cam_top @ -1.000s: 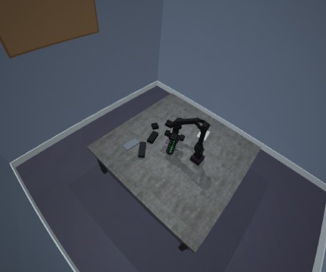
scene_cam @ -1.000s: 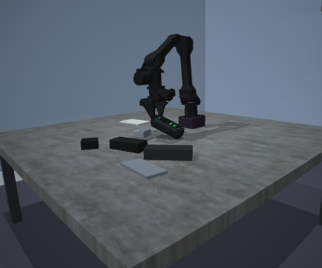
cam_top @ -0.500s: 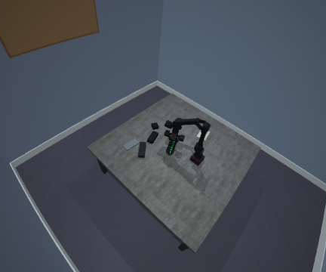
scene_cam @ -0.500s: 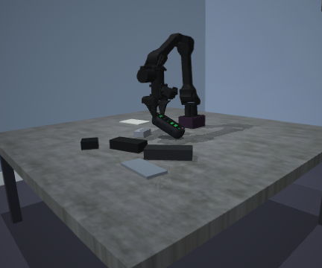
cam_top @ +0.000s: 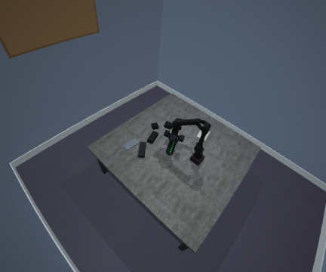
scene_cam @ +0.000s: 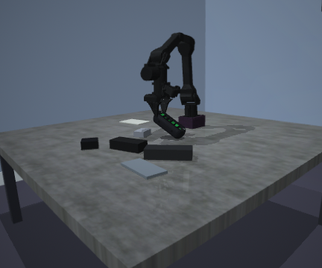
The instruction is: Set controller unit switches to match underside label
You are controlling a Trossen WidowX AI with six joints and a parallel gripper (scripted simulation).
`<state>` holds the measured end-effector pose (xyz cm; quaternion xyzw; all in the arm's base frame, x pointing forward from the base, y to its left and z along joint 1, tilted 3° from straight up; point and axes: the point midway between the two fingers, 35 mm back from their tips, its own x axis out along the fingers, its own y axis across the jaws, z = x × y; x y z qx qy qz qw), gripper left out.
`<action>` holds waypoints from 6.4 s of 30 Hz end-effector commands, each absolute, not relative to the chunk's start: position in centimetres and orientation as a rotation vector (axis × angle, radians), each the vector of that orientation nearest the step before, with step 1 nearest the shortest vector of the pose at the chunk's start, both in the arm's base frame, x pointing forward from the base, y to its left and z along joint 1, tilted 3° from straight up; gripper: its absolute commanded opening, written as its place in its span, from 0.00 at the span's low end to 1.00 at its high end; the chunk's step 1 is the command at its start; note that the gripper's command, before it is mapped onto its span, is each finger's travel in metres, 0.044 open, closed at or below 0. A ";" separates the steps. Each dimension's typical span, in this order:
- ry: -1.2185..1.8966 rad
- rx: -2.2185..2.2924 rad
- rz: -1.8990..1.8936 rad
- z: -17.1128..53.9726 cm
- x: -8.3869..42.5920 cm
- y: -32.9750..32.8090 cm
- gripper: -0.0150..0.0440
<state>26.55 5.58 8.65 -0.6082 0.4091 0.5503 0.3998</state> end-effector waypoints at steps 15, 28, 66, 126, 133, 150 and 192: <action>1.044 -1.563 1.379 9.5 26.0 7.3 0.82; 1.060 -1.585 1.362 9.9 25.6 8.2 0.82; 1.108 -1.652 1.307 10.8 24.5 11.1 0.82; 1.140 -1.695 1.270 11.4 22.7 15.9 0.83; 1.130 -1.682 1.281 11.4 22.5 16.4 0.83; 1.107 -1.649 1.309 11.3 22.0 17.6 0.83; 1.046 -1.564 1.378 10.8 21.0 20.5 0.83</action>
